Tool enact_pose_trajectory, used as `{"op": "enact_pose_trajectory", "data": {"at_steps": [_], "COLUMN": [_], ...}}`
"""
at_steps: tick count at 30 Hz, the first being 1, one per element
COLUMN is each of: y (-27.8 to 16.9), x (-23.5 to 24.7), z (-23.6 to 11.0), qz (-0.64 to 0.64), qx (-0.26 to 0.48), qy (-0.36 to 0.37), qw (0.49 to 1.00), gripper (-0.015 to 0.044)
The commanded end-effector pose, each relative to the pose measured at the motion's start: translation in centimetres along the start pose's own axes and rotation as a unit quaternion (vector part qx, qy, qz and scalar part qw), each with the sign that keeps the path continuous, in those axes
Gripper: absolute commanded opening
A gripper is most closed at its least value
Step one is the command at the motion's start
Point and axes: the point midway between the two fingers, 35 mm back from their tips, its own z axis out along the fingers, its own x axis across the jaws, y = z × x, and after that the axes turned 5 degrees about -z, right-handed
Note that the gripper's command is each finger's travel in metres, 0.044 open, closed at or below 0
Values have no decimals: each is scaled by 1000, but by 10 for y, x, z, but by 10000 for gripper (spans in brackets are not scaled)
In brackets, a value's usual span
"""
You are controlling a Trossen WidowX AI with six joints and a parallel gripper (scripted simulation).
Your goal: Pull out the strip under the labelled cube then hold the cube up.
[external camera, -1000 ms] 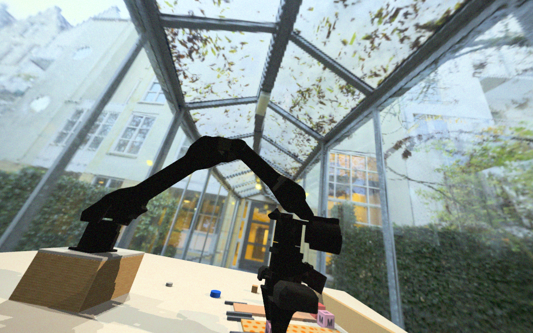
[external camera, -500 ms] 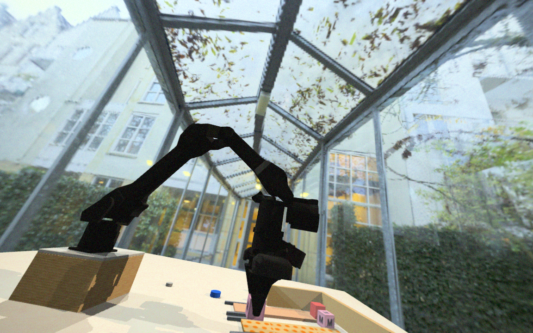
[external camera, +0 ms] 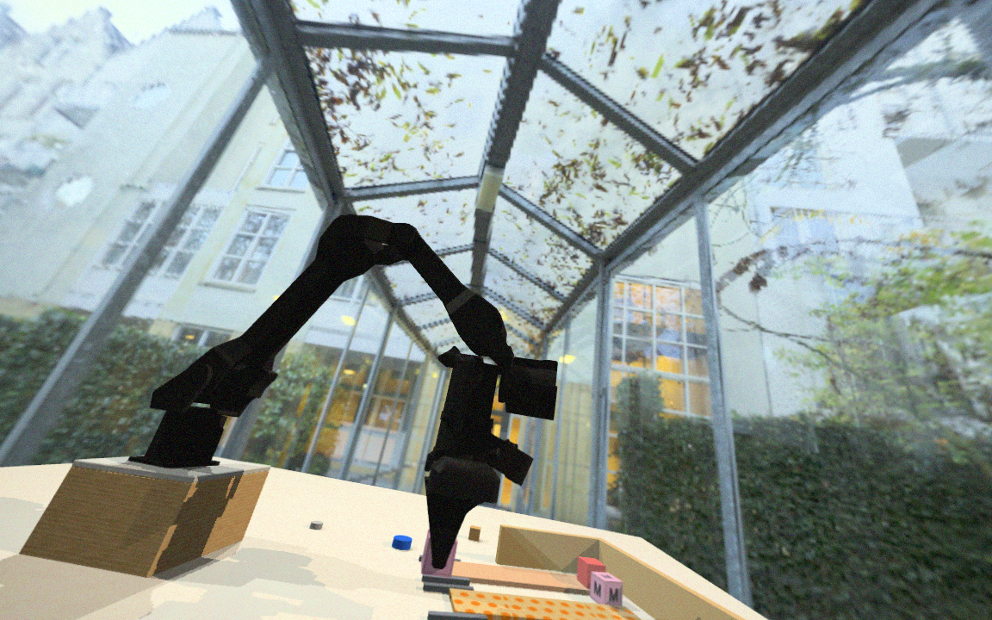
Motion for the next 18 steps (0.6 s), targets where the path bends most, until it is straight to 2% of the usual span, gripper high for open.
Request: {"op": "enact_pose_trajectory", "data": {"at_steps": [1,15,18], "y": [-12,-53,-53], "x": [6,26,26], "z": [-2,2,-9], "qz": [2,2,2], "qx": [-3,-1,-1], "qy": [0,1,1], "qw": [1000,1000,1000], "gripper": [0,0,0]}}
